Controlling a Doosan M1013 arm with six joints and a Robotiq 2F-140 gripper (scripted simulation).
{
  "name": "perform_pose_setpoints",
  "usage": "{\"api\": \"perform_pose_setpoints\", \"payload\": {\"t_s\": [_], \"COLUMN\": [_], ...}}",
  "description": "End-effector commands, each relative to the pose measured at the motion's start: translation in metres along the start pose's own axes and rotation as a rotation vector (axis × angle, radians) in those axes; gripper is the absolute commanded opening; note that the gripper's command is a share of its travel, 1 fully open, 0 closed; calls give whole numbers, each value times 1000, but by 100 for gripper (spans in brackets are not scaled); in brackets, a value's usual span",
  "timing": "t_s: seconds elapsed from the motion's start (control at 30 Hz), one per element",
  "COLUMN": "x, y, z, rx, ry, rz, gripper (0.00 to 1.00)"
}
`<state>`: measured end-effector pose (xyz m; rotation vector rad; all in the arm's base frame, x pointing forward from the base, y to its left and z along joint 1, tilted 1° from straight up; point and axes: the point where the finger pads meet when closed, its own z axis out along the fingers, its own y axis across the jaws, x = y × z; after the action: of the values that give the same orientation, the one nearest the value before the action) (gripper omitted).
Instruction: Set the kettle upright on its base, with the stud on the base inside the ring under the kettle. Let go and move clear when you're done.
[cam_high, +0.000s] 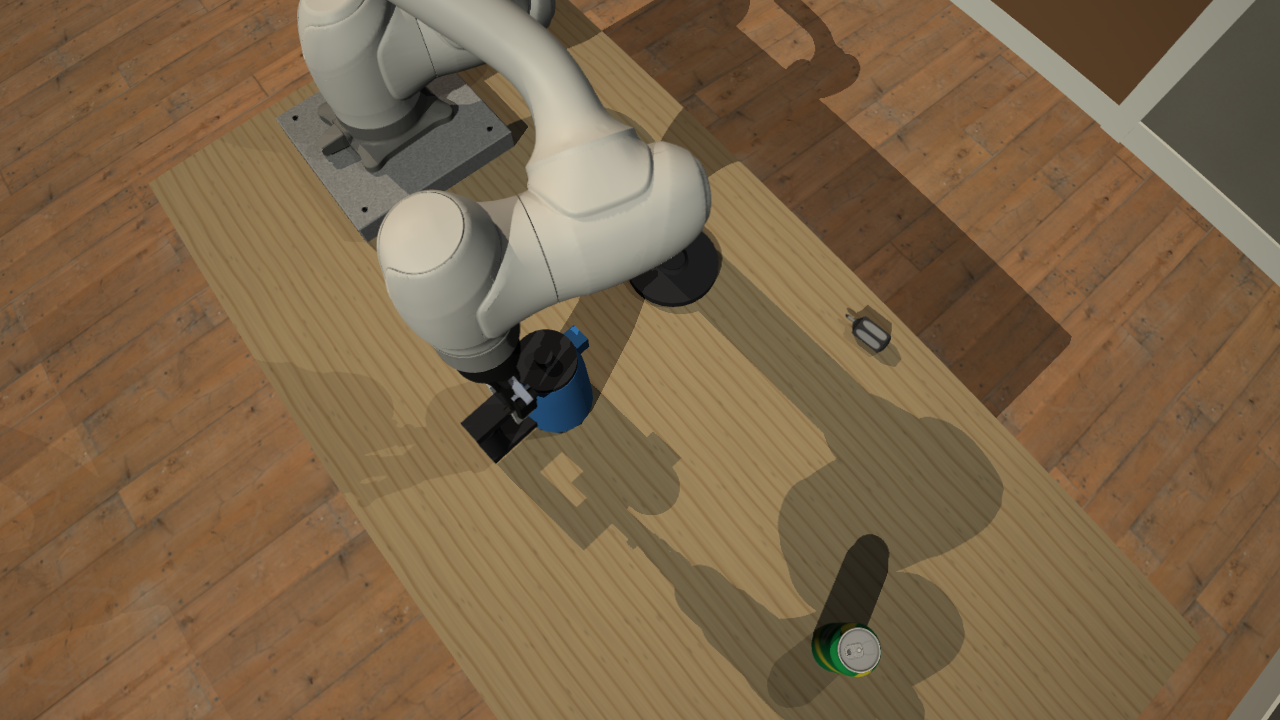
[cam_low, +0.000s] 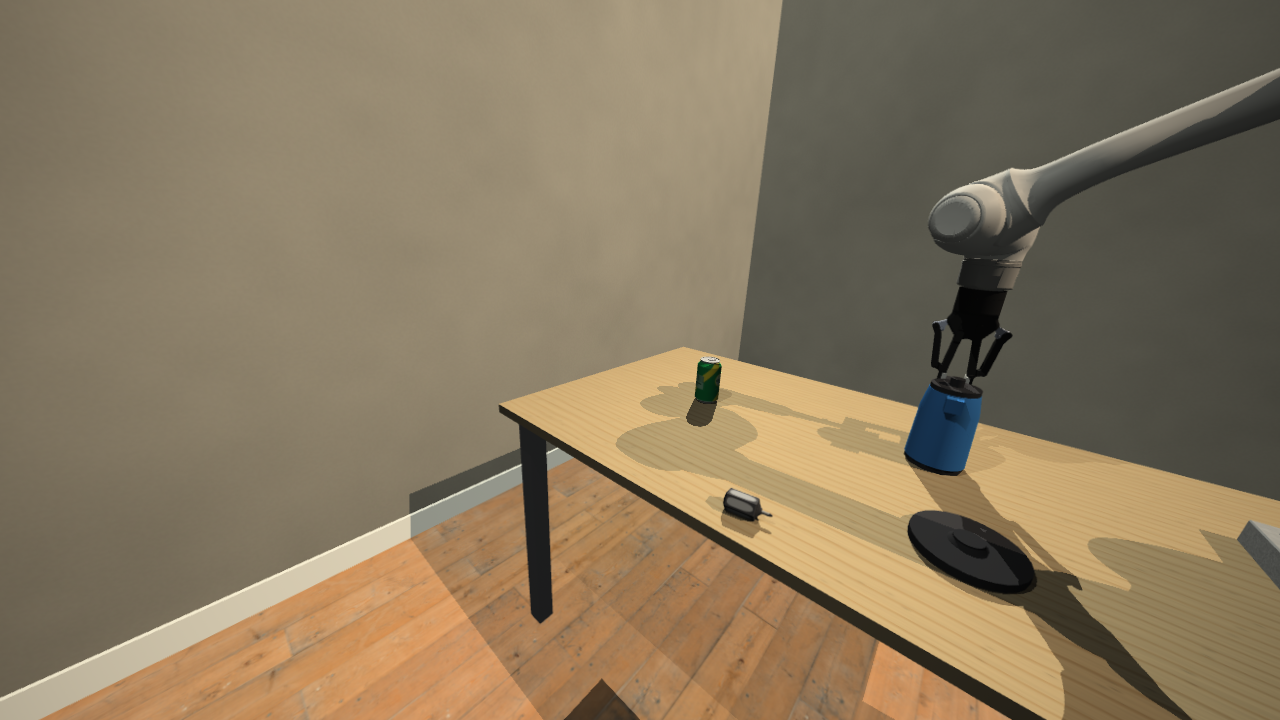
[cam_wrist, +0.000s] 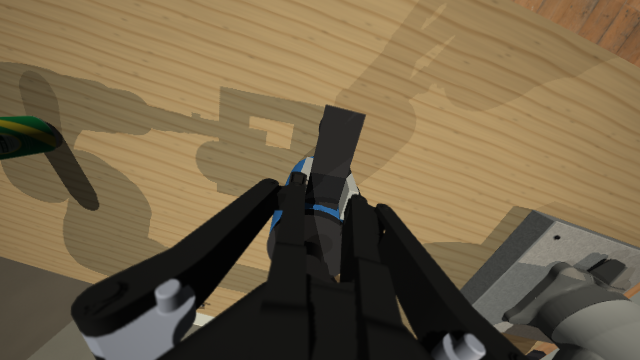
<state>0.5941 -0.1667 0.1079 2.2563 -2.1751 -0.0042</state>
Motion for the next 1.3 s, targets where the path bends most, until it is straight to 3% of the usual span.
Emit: {"api": "perform_pose_setpoints", "payload": {"t_s": [0.0, 1.27], "x": [-1, 0], "y": [4, 1], "z": [5, -46], "rx": [-5, 1], "ry": [-7, -5], "rz": [-2, -2], "gripper": [10, 10]}}
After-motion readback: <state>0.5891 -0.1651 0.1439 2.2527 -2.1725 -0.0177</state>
